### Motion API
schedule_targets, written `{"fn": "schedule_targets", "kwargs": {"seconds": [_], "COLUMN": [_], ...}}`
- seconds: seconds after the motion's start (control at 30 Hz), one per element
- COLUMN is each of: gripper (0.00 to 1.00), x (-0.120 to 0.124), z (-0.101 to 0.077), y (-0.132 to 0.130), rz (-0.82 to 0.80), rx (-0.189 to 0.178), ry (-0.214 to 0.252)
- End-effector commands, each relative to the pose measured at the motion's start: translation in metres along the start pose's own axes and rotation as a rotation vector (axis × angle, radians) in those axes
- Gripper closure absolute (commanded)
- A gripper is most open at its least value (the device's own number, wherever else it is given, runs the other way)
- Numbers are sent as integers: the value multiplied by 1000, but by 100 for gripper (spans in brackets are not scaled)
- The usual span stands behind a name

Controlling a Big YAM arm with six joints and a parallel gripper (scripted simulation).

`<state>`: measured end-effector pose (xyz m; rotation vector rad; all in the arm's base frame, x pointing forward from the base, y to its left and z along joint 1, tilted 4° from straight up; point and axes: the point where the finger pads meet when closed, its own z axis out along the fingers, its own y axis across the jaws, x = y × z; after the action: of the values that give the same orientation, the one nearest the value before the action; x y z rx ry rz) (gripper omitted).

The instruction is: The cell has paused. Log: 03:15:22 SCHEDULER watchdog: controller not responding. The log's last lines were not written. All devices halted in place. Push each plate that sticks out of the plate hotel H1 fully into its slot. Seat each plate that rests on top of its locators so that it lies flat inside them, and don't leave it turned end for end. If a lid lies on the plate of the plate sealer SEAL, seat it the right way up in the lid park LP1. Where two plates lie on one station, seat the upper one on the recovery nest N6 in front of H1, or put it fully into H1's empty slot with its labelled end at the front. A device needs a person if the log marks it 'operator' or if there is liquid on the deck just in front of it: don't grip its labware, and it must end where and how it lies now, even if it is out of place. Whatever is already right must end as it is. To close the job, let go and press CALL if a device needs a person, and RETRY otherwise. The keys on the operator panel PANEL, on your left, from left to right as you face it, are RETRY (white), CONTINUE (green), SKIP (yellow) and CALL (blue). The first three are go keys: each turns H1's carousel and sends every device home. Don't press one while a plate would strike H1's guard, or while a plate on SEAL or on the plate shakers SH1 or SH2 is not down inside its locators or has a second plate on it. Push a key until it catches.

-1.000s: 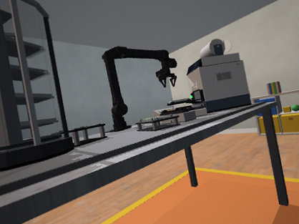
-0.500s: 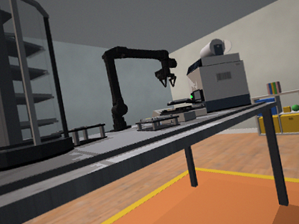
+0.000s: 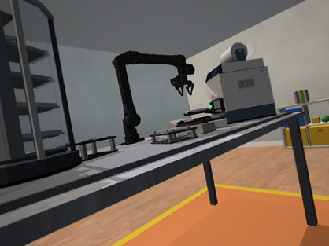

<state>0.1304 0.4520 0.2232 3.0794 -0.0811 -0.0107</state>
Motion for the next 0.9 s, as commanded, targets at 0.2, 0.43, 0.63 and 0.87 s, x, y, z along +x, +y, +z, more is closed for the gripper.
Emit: {"fn": "schedule_targets", "kwargs": {"seconds": [0.2, 0.43, 0.63, 0.87], "gripper": [0, 0, 8, 18], "x": [4, 4, 3, 4], "z": [-3, -3, 30, 55], "y": [-11, -11, -5, -4], "rz": [-7, -7, -6, -3], "rx": [11, 11, -9, -9], "ry": [1, 1, -3, -4]}}
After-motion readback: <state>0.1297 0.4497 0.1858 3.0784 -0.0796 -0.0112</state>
